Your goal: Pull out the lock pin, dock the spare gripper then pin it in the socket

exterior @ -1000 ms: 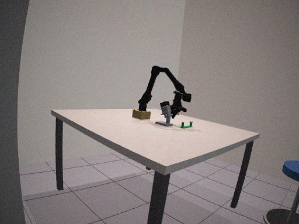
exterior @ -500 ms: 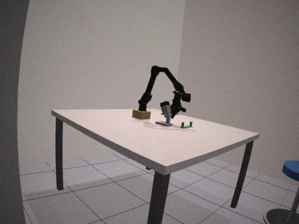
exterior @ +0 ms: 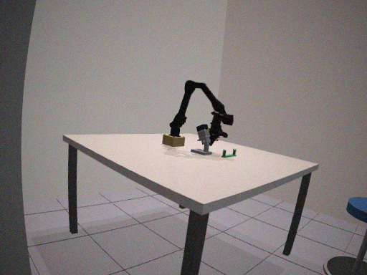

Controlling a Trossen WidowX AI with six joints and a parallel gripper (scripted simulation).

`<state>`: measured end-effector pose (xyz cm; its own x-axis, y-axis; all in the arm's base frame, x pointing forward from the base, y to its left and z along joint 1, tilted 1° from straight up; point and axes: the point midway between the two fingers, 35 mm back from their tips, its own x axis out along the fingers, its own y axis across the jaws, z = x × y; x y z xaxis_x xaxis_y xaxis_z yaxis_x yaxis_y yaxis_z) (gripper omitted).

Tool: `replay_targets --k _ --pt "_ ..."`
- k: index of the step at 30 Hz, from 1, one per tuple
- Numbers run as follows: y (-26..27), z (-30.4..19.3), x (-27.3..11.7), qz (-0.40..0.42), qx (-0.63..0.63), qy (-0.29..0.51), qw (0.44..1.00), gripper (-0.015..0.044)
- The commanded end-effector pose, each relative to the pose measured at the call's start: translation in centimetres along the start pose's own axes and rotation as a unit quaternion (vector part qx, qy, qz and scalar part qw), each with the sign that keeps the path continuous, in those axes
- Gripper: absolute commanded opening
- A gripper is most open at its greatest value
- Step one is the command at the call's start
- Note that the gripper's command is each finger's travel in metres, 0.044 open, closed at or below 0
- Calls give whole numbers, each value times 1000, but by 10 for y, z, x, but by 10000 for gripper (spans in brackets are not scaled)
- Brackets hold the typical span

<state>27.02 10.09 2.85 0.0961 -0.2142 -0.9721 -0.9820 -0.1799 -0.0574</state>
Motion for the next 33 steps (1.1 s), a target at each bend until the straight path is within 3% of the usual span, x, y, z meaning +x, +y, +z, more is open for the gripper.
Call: replay_targets --k 1,14,22,33 --pt "0 -3 1 -1 -2 3 1000 0" --pt "0 -9 3 -1 -2 2 1000 0" --pt "0 -8 2 0 0 0 1000 200" --pt "1 -1 -13 2 -2 0 1000 200"
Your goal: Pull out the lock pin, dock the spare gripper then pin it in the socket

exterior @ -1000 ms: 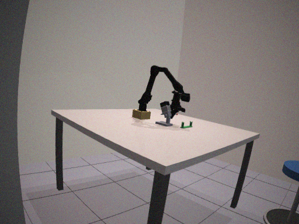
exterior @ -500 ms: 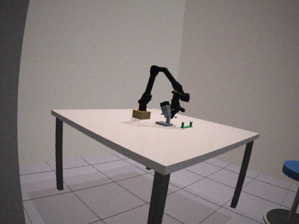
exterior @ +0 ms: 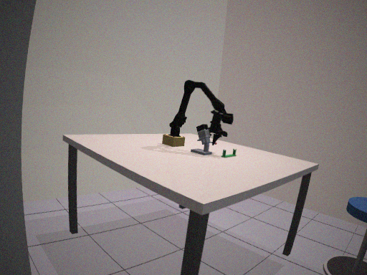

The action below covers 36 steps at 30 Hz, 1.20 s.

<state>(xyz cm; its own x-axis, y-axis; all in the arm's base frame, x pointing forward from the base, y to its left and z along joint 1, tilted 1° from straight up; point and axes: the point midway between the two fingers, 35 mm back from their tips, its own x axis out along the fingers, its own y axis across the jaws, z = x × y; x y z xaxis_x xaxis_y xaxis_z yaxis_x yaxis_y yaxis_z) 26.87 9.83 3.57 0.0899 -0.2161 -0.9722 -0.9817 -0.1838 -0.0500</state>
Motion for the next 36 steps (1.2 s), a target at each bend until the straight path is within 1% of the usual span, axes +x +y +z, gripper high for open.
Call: replay_targets --k 1,31,32,36 --pt "0 4 -9 0 1 0 1000 200" --pt "-1 37 -84 -1 -15 2 1000 200" --pt "-1 34 -77 -2 -16 3 1000 226" --pt "-1 34 -77 -2 -16 3 1000 331"
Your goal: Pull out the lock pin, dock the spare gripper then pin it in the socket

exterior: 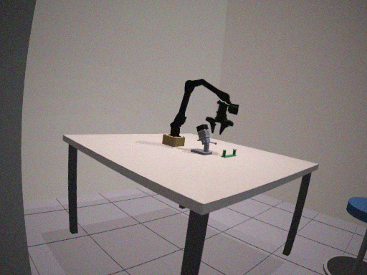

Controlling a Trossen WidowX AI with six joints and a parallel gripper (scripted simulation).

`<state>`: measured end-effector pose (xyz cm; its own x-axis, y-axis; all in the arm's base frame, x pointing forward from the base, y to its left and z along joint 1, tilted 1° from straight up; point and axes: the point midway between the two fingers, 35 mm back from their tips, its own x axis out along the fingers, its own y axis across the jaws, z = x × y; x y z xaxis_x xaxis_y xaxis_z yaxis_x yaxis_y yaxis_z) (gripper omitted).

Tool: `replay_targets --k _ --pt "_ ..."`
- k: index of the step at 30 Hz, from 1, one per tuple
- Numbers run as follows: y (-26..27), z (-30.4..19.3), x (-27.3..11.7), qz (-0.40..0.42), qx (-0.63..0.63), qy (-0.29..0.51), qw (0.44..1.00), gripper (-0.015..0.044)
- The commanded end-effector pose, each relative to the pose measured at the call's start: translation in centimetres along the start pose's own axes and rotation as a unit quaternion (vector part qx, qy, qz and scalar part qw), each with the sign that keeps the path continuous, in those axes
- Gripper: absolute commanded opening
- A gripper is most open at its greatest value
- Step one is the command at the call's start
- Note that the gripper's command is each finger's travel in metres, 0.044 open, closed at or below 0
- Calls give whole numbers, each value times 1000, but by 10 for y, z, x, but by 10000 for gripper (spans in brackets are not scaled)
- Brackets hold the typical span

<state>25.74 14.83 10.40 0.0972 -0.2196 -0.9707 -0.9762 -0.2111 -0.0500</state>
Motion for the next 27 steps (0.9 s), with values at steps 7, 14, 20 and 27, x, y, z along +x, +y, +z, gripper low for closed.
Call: replay_targets --k 7,14,20,27 --pt "1 0 1 1 -2 0 1000 440" --pt "1 0 1 1 -2 0 1000 440" --pt "1 0 1 1 -2 0 1000 440" --pt "1 0 1 1 -2 0 1000 440"
